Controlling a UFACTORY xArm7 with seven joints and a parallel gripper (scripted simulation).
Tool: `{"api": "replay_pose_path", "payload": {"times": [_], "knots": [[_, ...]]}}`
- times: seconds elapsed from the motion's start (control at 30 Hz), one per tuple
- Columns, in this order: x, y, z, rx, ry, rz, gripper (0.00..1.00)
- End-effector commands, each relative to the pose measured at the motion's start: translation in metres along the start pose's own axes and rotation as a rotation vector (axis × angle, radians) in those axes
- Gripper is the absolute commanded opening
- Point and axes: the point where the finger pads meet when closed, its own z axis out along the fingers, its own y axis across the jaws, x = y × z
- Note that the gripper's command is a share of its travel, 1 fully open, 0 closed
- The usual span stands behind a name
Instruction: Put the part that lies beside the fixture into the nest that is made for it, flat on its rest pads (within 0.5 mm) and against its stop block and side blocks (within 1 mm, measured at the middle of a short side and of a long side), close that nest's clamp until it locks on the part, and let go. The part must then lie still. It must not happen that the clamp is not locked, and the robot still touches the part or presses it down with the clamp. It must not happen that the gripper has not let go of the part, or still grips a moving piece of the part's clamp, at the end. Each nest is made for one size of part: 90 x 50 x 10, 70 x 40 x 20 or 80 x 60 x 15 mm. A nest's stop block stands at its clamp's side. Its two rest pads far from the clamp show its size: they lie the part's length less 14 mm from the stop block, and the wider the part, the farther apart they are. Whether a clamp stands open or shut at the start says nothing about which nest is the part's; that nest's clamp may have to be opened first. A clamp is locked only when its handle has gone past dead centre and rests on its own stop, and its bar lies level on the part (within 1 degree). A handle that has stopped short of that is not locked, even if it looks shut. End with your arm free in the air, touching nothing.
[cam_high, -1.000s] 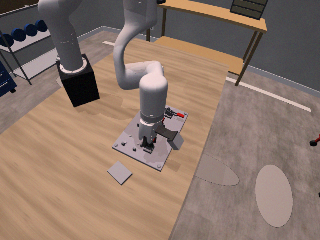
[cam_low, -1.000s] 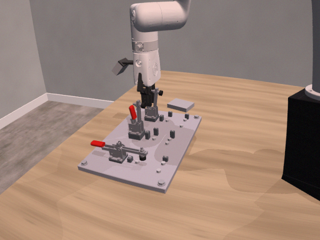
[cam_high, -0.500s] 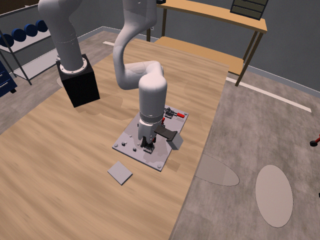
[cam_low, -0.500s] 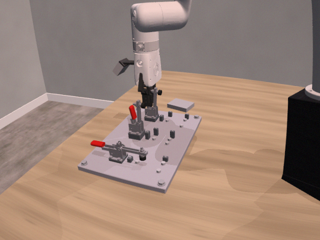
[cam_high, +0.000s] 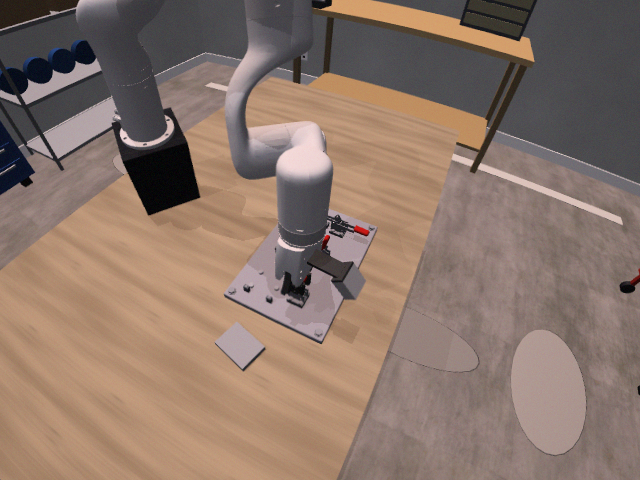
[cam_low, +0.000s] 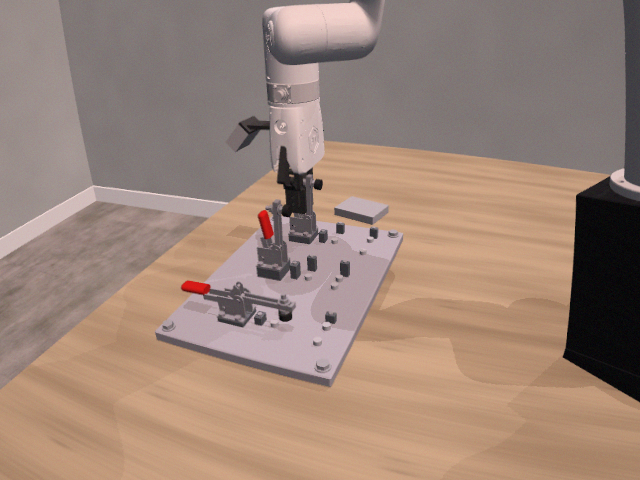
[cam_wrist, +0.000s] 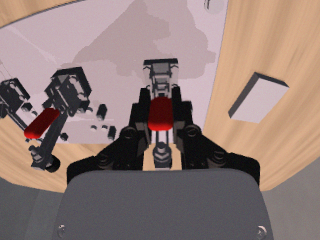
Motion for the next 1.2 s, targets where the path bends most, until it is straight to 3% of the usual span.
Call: {"api": "replay_pose_path", "payload": {"times": [0.0,0.17,0.2,1.17], "knots": [[0.0016,0.0004,-0.0013,0.000,0.004,0.000,0.00],[0.0016,0.0004,-0.0013,0.000,0.004,0.000,0.00],[0.0016,0.0004,-0.0013,0.000,0.004,0.000,0.47],[0.0016,0.0004,-0.0016,0.000,0.004,0.000,0.47]]}}
